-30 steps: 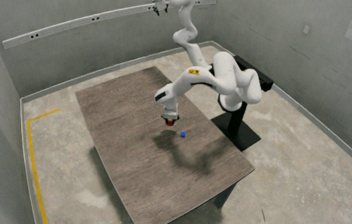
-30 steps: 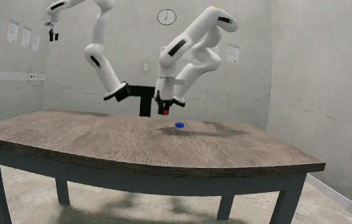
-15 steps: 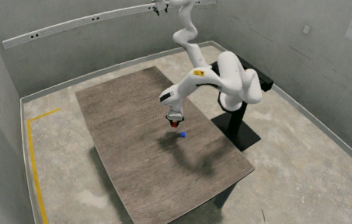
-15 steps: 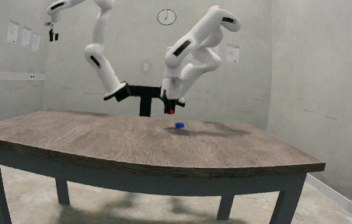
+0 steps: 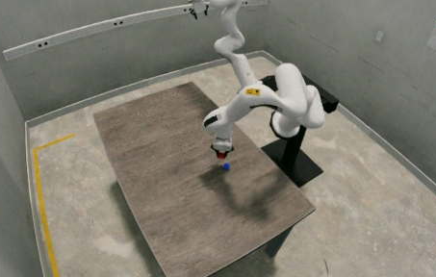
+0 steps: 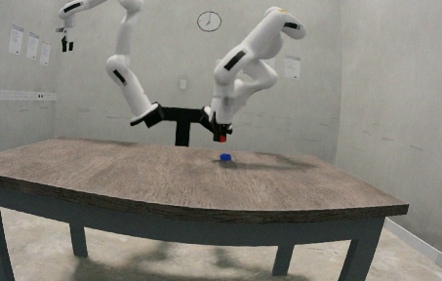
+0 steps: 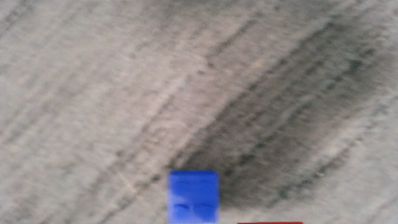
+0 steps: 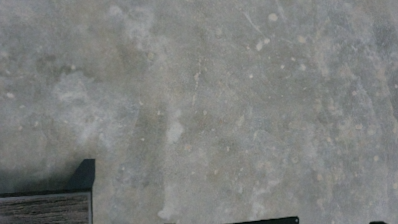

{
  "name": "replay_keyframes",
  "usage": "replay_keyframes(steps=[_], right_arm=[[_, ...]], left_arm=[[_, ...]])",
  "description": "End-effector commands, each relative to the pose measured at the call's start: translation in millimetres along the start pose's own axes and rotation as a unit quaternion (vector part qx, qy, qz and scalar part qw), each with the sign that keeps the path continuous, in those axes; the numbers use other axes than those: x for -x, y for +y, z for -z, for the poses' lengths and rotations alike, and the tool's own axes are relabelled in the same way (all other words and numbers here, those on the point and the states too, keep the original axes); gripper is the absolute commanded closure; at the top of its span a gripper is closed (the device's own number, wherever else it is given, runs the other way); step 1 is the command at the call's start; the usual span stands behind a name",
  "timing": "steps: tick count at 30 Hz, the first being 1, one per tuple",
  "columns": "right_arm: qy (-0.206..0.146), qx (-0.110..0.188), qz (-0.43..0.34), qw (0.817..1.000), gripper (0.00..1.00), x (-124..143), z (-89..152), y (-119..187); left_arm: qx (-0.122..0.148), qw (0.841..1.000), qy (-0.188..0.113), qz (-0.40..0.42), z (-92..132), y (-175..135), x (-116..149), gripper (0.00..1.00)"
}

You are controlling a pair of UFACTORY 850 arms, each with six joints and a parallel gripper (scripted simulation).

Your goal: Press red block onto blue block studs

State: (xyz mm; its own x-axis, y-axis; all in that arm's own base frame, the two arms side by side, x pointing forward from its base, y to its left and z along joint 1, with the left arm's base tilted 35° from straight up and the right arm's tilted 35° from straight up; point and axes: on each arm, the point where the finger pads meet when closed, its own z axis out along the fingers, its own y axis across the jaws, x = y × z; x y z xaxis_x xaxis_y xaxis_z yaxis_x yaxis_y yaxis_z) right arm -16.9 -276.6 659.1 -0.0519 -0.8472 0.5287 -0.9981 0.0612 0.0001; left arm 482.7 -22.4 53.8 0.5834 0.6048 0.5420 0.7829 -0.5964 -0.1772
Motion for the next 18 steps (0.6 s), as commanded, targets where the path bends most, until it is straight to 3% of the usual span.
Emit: replay_keyframes(steps=[1,13,18], right_arm=[[0.001,0.0,0.0,1.0,0.0,0,1,0],[0.001,0.0,0.0,1.0,0.0,0,1,0],[0.001,0.0,0.0,1.0,0.0,0,1,0]], left_arm=[[0.001,1.0,0.001,0.0,4,-35,-12,1.0],[0.001,1.0,0.001,0.0,4,-35,-12,1.0],[0.001,1.0,0.001,0.0,-16,-35,-12,1.0]])
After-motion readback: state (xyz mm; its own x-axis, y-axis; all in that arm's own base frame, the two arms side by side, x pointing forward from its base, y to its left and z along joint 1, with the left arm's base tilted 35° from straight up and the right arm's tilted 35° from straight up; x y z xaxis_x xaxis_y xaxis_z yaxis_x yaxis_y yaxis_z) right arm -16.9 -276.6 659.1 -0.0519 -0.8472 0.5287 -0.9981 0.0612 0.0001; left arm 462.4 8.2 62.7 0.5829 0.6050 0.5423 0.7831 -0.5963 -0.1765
